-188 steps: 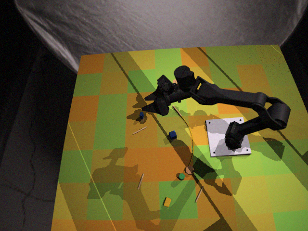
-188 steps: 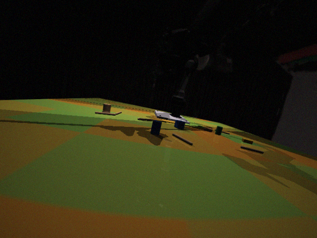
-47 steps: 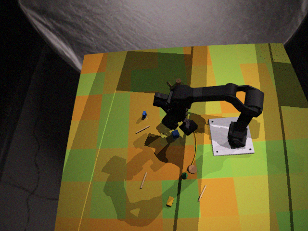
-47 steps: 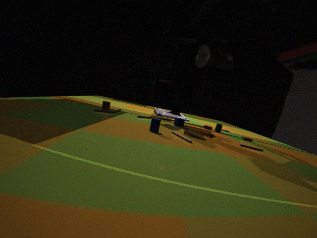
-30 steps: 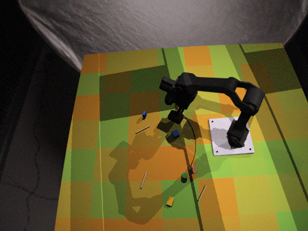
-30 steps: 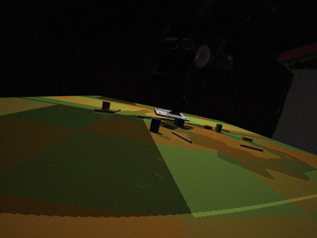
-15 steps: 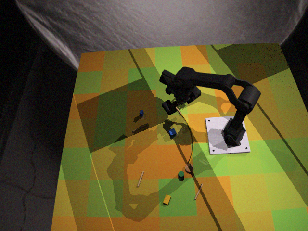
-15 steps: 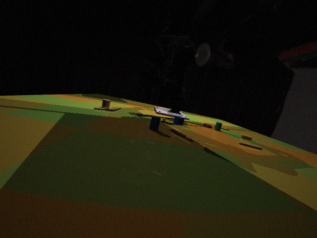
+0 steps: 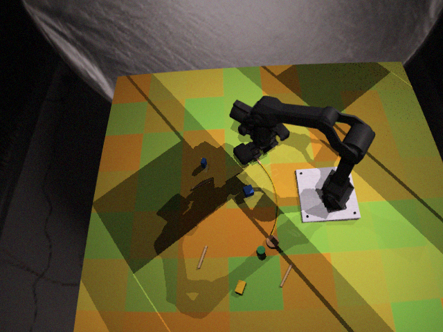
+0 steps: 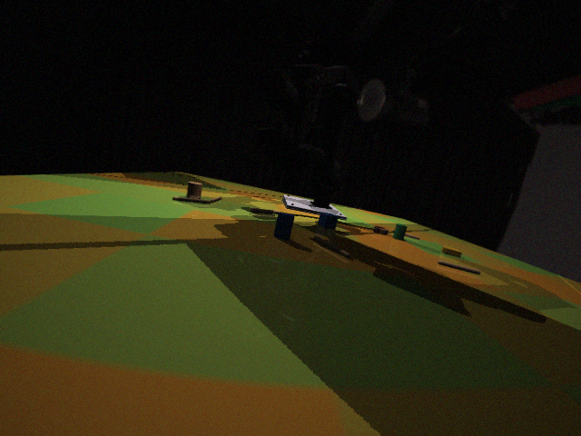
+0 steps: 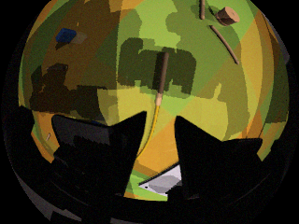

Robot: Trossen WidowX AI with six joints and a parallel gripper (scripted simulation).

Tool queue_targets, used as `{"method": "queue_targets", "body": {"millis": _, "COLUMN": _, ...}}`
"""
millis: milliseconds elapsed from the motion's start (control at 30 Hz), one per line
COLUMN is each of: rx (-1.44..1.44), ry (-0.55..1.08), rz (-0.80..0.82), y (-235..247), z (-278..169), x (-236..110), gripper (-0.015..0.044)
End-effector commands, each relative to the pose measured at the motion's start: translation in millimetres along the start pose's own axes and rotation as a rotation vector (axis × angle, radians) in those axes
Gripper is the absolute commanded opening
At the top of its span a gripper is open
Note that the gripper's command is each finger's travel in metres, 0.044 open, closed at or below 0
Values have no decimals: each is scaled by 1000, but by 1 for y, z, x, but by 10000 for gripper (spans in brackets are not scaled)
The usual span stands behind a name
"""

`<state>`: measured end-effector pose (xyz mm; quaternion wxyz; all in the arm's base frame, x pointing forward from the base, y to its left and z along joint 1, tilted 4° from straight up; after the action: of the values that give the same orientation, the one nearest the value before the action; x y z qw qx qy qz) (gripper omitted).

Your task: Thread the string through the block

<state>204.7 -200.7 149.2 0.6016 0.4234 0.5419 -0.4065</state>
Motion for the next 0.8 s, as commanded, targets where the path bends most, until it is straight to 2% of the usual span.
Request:
{"method": "queue_targets", "body": {"millis": 0, "rx": 6, "ry": 3, "rz": 4, "y": 0, "z": 0, "x": 0, "gripper": 125}}
{"method": "queue_targets", "body": {"millis": 767, "rx": 6, "ry": 3, "rz": 4, "y": 1, "z": 1, "x": 30, "gripper": 125}}
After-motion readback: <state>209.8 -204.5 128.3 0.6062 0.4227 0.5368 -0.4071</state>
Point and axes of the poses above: the point midway between the two fingers, 35 mm back from their tips, its own x axis out along the fingers, its own y axis across the jaws, z = x × y, the point moved 5 cm from there along -x, back along the fingers, and after that the axes turned 6 degrees about x, right-handed, at the moved point
